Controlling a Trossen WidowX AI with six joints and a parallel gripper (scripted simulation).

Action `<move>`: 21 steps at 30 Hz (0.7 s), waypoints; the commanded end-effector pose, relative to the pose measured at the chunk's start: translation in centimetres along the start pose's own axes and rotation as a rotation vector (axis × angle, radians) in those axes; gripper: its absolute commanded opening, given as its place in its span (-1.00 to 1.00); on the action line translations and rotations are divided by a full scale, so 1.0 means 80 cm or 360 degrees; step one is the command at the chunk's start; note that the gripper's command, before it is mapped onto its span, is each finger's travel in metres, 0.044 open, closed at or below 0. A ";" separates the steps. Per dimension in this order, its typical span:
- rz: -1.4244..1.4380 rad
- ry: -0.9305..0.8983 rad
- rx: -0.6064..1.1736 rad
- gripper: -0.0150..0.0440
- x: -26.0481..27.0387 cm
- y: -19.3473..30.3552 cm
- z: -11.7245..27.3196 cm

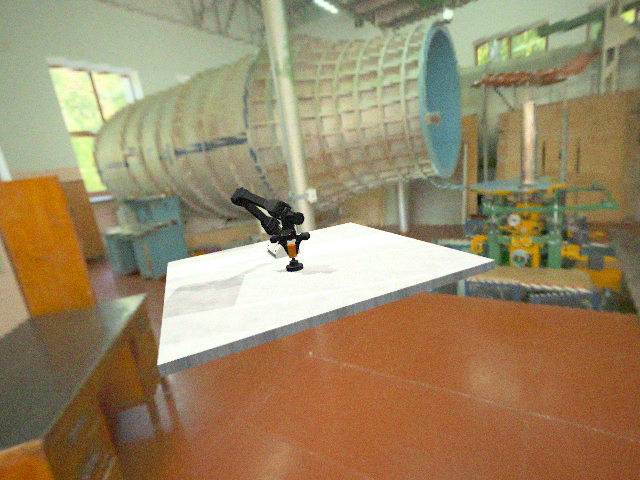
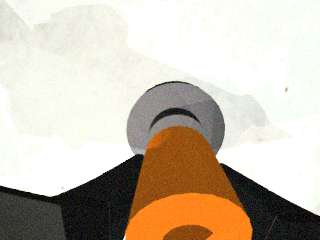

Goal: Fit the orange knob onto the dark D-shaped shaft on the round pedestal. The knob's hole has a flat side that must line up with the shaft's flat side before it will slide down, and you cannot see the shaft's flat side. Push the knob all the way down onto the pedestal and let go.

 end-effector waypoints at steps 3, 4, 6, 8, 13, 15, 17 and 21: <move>-0.0032 -0.0003 -0.0004 -0.49 0.001 0.000 -0.002; -0.0032 -0.0003 -0.0004 -0.49 0.001 0.000 -0.002; -0.0032 -0.0003 -0.0004 -0.49 0.001 0.001 -0.002; -0.0032 -0.0003 -0.0004 -0.49 0.000 0.001 -0.003; -0.0032 -0.0003 -0.0005 -0.49 -0.002 0.000 -0.005; -0.0032 -0.0003 -0.0005 -0.49 -0.001 0.000 -0.005; -0.0032 -0.0003 -0.0005 -0.49 -0.001 0.000 -0.006; -0.0032 -0.0003 -0.0005 -0.49 -0.001 0.000 -0.007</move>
Point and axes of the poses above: the point midway between the two fingers, 35 mm back from their tips, its own z axis back along the fingers, its own x axis across the jaws, y = z × x, the point moved 1 cm from there along z, back along the fingers, and after that the axes turned 4 degrees about z, right-handed, at the moved point
